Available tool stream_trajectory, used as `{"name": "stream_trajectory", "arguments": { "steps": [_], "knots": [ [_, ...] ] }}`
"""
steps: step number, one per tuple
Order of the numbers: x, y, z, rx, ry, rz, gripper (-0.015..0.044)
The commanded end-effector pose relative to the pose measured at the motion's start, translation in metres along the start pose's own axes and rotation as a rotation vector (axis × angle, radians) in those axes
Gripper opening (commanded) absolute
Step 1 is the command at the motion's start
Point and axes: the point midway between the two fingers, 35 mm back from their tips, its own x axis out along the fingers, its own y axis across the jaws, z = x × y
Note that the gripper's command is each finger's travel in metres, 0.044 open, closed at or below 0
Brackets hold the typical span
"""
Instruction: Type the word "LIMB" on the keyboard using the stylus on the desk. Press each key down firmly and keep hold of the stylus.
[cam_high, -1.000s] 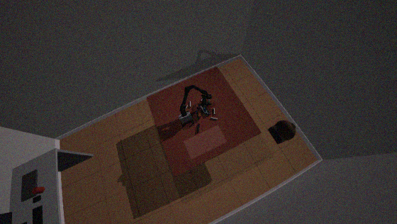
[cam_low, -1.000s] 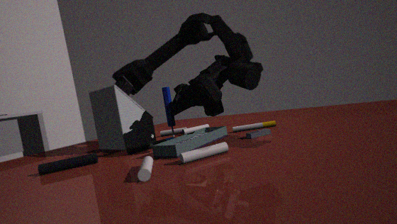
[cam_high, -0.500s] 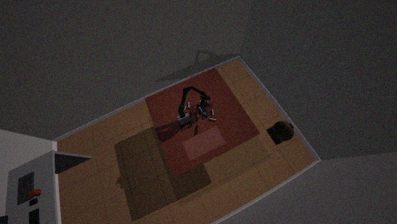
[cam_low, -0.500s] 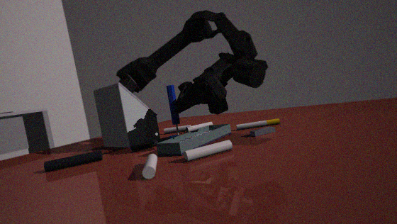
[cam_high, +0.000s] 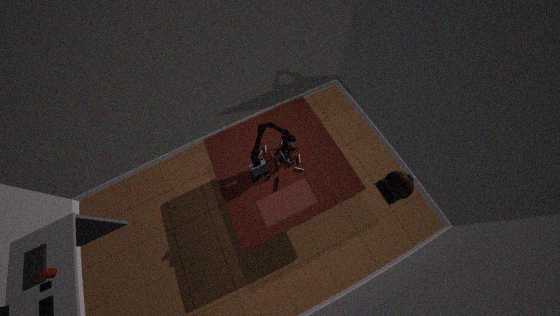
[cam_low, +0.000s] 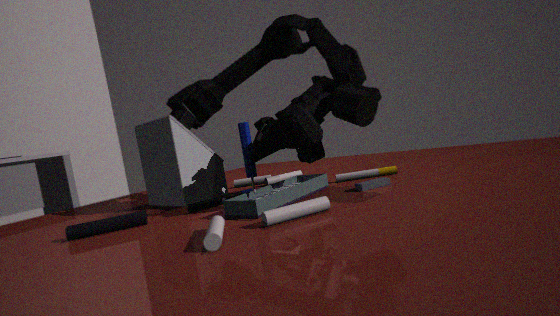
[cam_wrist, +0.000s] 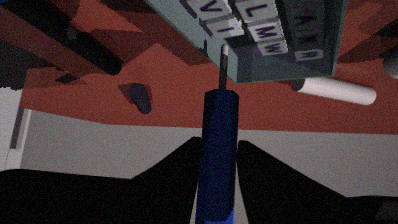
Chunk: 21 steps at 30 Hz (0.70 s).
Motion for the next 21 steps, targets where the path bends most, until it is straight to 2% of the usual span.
{"name": "stream_trajectory", "arguments": {
  "steps": [1, 21],
  "knots": [
    [0.0010, -0.0007, 0.0029, 0.004, -0.004, -0.002, 0.0081],
    [0.0048, -0.0006, 0.0095, 0.004, -0.004, -0.001, 0.0081]
  ]
}}
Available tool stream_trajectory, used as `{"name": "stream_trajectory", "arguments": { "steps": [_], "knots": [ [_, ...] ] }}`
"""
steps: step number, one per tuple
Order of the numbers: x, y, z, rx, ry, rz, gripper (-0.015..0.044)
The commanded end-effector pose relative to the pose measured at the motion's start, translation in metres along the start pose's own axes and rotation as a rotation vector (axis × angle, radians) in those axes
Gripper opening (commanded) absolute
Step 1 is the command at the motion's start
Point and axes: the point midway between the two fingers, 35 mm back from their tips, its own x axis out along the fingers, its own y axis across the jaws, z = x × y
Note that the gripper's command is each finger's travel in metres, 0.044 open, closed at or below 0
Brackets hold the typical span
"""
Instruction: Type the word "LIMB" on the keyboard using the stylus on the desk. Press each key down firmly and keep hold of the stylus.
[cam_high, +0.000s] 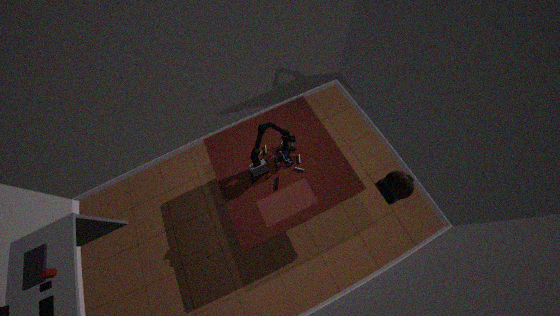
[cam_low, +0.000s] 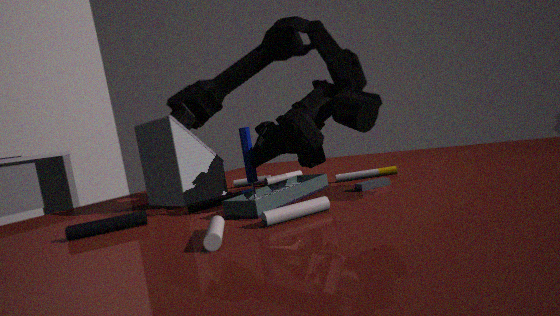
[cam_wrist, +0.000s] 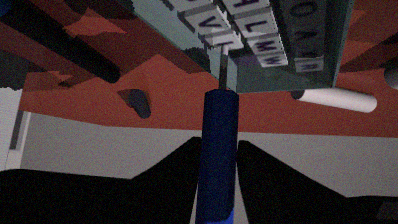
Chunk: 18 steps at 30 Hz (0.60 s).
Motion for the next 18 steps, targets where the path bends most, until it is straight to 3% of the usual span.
{"name": "stream_trajectory", "arguments": {
  "steps": [1, 18],
  "knots": [
    [0.0008, -0.0007, 0.0025, 0.004, -0.004, -0.002, 0.0081],
    [0.0015, -0.0007, 0.0037, 0.004, -0.004, -0.002, 0.0081]
  ]
}}
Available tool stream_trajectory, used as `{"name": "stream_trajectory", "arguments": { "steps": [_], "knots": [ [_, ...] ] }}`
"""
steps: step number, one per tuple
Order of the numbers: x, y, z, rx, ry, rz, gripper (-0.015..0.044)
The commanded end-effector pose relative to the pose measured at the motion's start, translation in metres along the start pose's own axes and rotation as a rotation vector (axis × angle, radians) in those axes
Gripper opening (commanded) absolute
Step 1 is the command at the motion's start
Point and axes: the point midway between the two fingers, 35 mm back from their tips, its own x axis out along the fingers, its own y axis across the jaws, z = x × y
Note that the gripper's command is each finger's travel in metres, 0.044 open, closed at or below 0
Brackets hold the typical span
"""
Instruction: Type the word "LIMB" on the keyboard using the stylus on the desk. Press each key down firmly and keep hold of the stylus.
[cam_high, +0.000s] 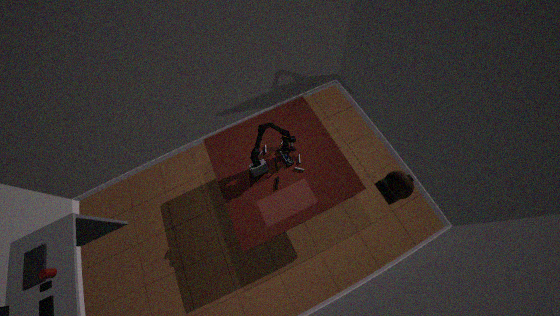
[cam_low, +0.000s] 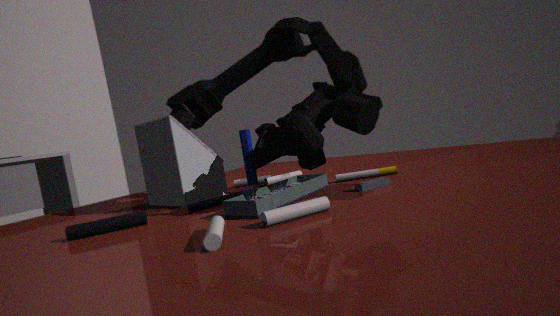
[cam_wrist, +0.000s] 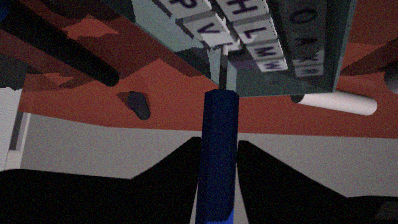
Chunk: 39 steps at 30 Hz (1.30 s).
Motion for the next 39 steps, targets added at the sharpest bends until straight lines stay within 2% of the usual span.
{"name": "stream_trajectory", "arguments": {
  "steps": [1, 9, 16, 19, 22, 31, 39],
  "knots": [
    [-0.001, 0.000, 0.000, 0.002, -0.005, -0.001, 0.0081],
    [-0.019, -0.001, -0.031, 0.003, -0.004, -0.002, 0.0081],
    [-0.018, -0.002, -0.030, 0.011, -0.011, -0.005, 0.0084],
    [-0.018, -0.002, -0.030, 0.011, -0.011, -0.005, 0.0064],
    [-0.019, -0.005, -0.031, 0.010, -0.010, -0.005, 0.0000],
    [-0.021, -0.023, -0.034, 0.004, -0.004, -0.004, 0.0000],
    [-0.011, -0.022, -0.016, 0.003, -0.005, -0.003, 0.0000]
  ]
}}
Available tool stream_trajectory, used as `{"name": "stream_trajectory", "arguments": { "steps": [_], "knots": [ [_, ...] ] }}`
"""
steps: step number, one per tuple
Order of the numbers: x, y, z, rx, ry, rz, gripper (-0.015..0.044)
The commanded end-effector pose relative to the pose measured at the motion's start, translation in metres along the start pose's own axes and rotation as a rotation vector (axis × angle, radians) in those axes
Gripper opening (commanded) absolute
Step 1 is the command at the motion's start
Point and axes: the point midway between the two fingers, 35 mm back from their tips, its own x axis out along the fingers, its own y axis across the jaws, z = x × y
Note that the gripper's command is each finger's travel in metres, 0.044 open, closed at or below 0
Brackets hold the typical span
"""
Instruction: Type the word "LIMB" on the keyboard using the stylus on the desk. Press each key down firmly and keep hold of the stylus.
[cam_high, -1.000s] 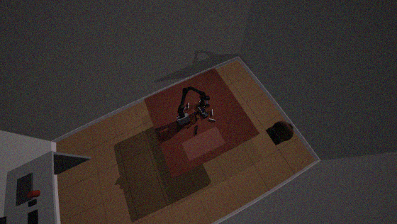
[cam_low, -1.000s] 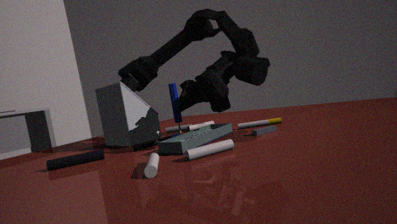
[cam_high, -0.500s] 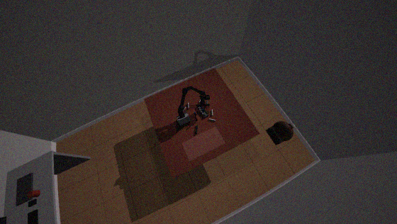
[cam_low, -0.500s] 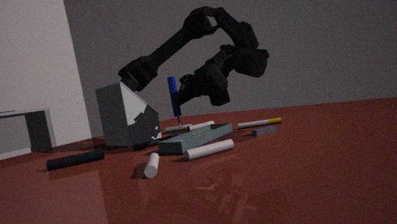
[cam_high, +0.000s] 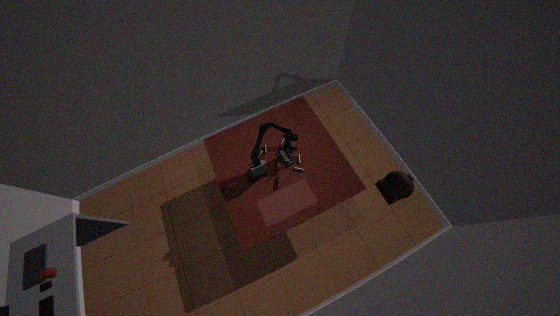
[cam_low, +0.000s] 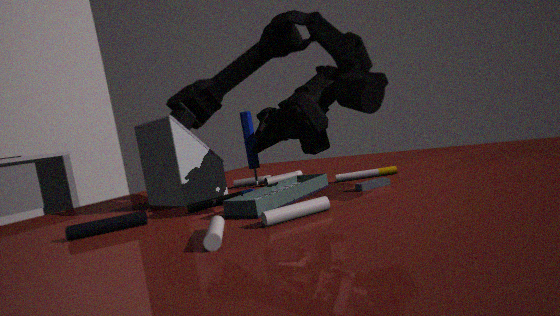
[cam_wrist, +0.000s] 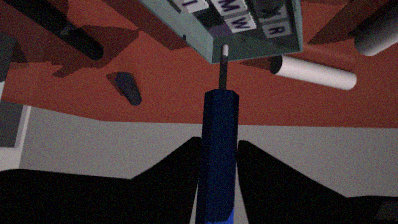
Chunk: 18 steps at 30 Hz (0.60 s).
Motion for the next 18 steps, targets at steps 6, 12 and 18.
{"name": "stream_trajectory", "arguments": {
  "steps": [6, 12, 18],
  "knots": [
    [0.0028, -0.0012, 0.0076, 0.001, -0.003, -0.002, 0.0000],
    [0.0030, -0.0030, 0.0094, 0.001, -0.004, -0.003, 0.0081],
    [0.0038, -0.0030, 0.0108, 0.001, -0.004, -0.003, 0.0081]
  ]
}}
